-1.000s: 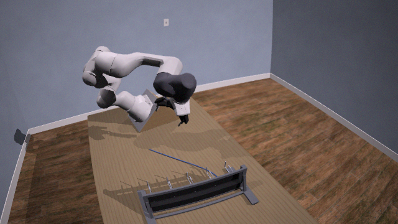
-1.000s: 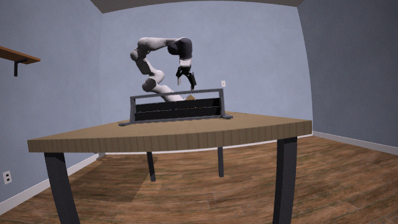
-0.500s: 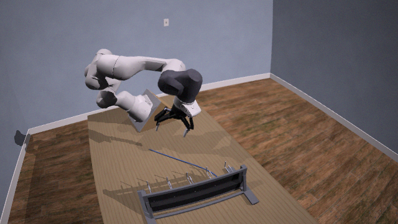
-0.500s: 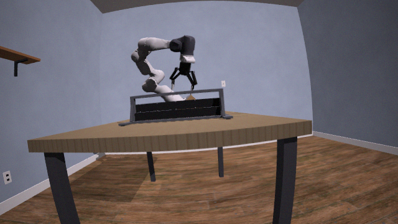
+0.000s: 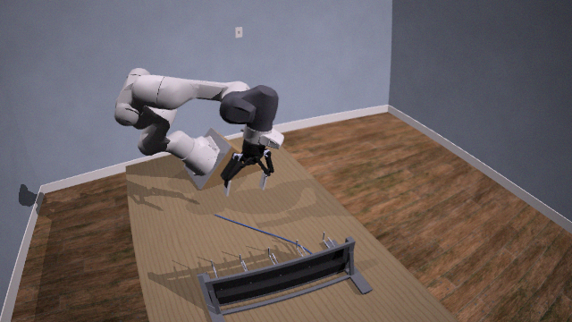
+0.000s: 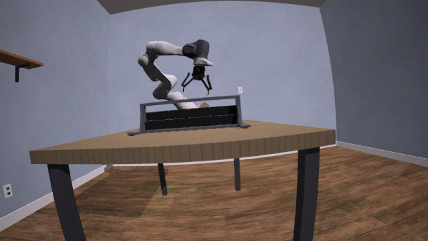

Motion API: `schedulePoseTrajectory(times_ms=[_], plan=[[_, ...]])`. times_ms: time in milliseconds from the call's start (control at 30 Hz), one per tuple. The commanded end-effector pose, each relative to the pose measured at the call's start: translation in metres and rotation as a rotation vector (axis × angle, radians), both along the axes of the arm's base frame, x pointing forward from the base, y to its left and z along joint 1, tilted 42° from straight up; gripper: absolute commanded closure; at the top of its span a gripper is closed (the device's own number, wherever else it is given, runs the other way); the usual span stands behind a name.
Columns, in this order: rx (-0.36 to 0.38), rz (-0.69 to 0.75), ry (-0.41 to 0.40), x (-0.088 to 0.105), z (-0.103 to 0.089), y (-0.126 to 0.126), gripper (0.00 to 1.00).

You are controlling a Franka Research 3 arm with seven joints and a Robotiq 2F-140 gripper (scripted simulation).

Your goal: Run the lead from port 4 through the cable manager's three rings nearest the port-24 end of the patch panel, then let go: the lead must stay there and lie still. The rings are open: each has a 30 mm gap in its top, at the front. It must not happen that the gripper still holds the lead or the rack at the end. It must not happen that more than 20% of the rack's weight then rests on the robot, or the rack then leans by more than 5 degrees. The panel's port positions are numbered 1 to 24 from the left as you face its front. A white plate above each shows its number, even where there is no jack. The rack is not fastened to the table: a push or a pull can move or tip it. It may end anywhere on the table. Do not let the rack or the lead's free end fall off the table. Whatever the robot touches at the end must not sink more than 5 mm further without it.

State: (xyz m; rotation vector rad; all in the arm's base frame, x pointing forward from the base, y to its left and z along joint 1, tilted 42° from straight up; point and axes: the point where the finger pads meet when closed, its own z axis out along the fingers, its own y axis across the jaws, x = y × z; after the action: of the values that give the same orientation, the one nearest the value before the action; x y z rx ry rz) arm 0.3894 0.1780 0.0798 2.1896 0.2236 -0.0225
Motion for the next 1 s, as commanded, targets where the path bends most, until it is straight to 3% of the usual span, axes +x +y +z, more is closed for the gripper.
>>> schedulePoseTrajectory(times_ms=[0, 133, 167, 633, 700, 733, 967], plan=[[0.025, 0.213, 0.179, 0.009, -0.0023, 0.0036, 0.0], [0.031, 0.27, 0.217, 0.009, -0.0023, 0.0036, 0.0], [0.04, 0.34, 0.266, 0.009, -0.0023, 0.0036, 0.0], [0.082, 0.643, 0.532, 0.009, -0.0023, 0.0036, 0.0], [0.082, 0.643, 0.532, 0.009, -0.0023, 0.0036, 0.0], [0.083, 0.695, 0.584, 0.009, -0.0023, 0.0036, 0.0], [0.083, 0.705, 0.594, 0.009, -0.0023, 0.0036, 0.0]])
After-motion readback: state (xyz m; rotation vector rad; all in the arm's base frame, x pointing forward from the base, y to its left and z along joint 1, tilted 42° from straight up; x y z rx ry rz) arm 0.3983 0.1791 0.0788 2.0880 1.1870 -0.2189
